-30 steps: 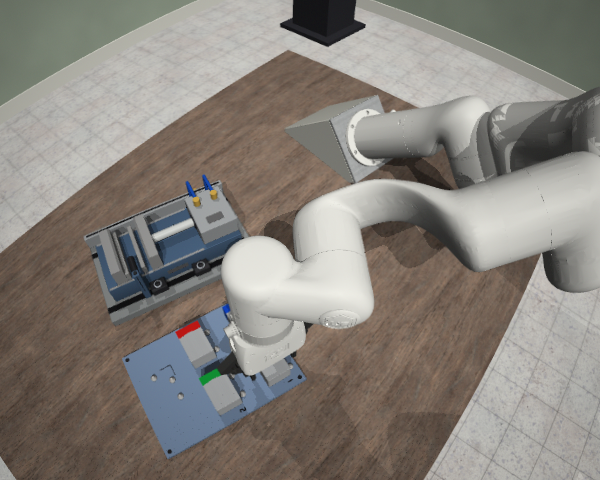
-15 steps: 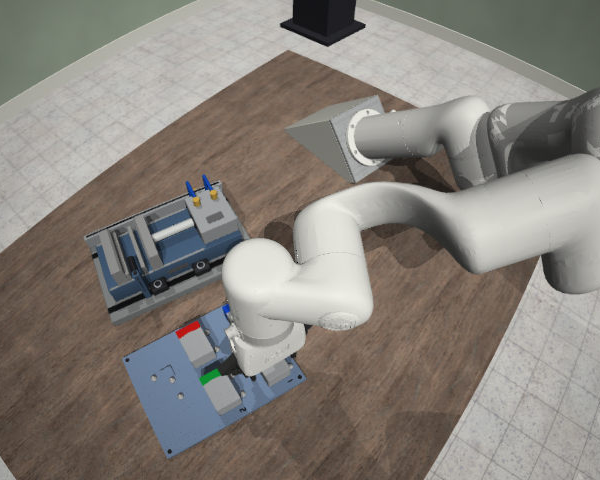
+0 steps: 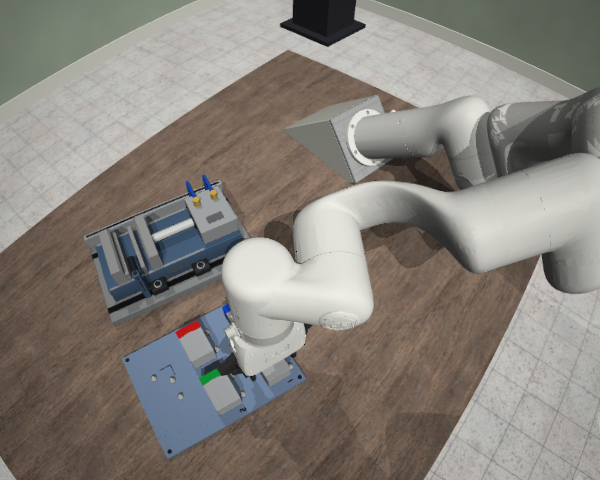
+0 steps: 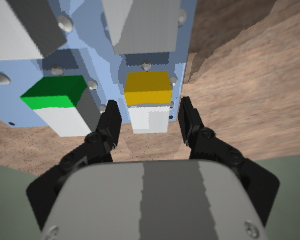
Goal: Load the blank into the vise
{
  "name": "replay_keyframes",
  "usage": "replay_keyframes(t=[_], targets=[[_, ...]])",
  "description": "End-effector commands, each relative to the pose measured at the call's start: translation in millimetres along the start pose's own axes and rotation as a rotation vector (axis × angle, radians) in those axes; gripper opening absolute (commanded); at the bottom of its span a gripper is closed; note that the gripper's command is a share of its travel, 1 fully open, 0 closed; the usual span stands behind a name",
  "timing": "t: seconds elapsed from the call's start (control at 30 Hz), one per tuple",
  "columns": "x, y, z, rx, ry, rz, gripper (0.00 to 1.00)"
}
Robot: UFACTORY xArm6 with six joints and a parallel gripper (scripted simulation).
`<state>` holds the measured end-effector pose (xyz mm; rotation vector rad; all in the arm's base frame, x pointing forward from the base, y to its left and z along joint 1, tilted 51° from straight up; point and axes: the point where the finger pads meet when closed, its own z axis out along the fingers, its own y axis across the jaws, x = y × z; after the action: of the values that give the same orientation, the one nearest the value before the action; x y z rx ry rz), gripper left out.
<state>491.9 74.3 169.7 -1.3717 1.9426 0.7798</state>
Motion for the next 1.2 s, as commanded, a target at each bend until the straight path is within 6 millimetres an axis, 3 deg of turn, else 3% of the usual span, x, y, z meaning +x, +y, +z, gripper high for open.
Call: replay_keyframes(t=[0.0,0.6,0.63,1.17], targets=[[-0.4,-0.9,-1.3,0.003,0.000,-0.001,0.76],[-0.4,-0.9,-2.1,0.003,0.000,-0.001,0.76],[-0.4,-0.9,-2.1,0.003,0.000,-0.001,0.00],[-0.4,-0.9,-2.1,0.003,0.000,-0.001,0.00]])
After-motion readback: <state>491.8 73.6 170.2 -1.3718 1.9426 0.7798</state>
